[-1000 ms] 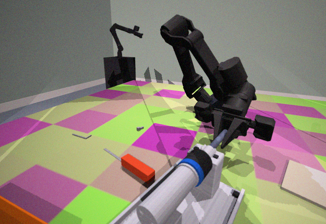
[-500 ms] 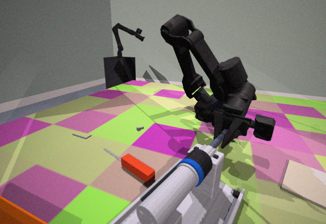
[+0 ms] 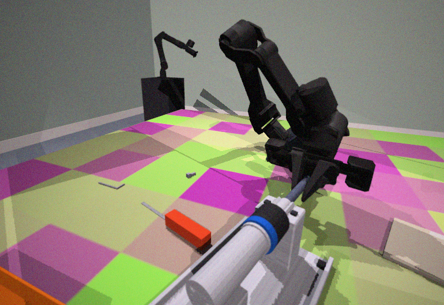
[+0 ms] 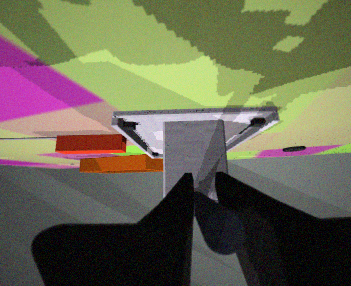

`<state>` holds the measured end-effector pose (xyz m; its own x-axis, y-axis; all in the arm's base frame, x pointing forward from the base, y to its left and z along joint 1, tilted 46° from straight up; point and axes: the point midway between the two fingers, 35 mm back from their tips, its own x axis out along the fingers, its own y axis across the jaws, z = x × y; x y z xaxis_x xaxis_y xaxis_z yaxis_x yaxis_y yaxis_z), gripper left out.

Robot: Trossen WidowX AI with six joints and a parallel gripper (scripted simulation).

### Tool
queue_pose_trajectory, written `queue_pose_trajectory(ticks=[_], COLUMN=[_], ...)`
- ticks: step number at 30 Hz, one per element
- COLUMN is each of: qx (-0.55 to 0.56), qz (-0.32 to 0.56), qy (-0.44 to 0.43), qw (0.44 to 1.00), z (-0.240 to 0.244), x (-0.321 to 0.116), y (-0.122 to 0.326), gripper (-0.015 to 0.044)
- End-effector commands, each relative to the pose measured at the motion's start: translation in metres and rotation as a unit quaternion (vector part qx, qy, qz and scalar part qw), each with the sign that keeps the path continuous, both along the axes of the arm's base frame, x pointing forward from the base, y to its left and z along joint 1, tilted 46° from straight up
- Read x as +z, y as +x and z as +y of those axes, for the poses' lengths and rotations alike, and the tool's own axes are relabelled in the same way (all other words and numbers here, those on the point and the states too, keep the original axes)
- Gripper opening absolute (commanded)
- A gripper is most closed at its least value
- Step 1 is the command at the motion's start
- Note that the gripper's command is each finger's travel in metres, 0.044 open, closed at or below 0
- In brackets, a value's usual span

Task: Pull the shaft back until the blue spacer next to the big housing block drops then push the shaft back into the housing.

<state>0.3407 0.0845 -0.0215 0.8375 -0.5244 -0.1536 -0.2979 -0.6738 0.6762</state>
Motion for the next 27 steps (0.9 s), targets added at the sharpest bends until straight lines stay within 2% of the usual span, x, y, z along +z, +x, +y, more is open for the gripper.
queue_pose_trajectory(ticks=[1,27], qx=[-0.001,-0.001], qz=[-0.001,-0.001], qy=[0.001,0.001], qw=[1.000,1.000], z=[-0.0002,0.0003], x=[-0.0002,-0.0008], y=[-0.0009,-0.0033], gripper=[0.0000,0.0000])
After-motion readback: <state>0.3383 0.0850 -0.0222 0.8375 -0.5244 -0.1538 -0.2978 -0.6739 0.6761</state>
